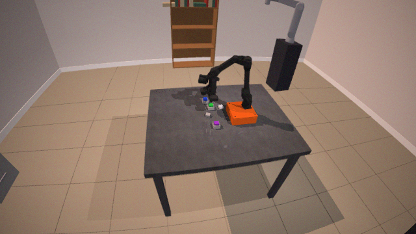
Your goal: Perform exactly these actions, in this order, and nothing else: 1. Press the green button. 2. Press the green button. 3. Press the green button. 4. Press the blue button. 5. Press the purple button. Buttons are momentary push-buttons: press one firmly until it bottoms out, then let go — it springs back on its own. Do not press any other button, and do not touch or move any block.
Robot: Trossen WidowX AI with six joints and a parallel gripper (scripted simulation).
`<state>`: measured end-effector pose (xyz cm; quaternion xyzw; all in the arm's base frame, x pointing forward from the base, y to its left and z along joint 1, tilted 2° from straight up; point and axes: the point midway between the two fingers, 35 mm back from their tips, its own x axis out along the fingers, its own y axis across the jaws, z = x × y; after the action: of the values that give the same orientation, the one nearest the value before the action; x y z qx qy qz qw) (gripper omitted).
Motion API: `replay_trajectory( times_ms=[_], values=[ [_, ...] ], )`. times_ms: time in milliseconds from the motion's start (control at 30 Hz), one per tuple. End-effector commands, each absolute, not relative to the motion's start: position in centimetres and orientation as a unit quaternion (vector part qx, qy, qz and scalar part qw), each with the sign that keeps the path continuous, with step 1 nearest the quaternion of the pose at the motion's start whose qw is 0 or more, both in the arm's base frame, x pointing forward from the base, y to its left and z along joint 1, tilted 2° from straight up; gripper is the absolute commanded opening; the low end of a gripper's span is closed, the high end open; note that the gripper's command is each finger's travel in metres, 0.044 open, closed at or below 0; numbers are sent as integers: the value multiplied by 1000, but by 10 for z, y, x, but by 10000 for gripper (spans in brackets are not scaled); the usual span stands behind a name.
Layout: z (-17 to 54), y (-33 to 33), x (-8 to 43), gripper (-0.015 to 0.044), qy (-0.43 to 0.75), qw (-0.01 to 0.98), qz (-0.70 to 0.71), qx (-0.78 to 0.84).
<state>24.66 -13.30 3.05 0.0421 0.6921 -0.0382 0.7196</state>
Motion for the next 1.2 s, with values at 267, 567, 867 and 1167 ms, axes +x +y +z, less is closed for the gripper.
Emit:
replay_trajectory(
  times_ms=[267,567,867,1167],
  values=[
    [10,-132,247,20,692,719,-35,44],
    [0,-131,247,20,692,719,-35,44],
    [0,-131,247,20,692,719,-35,44],
    [24,-132,247,20,692,720,-36,43]
  ],
)
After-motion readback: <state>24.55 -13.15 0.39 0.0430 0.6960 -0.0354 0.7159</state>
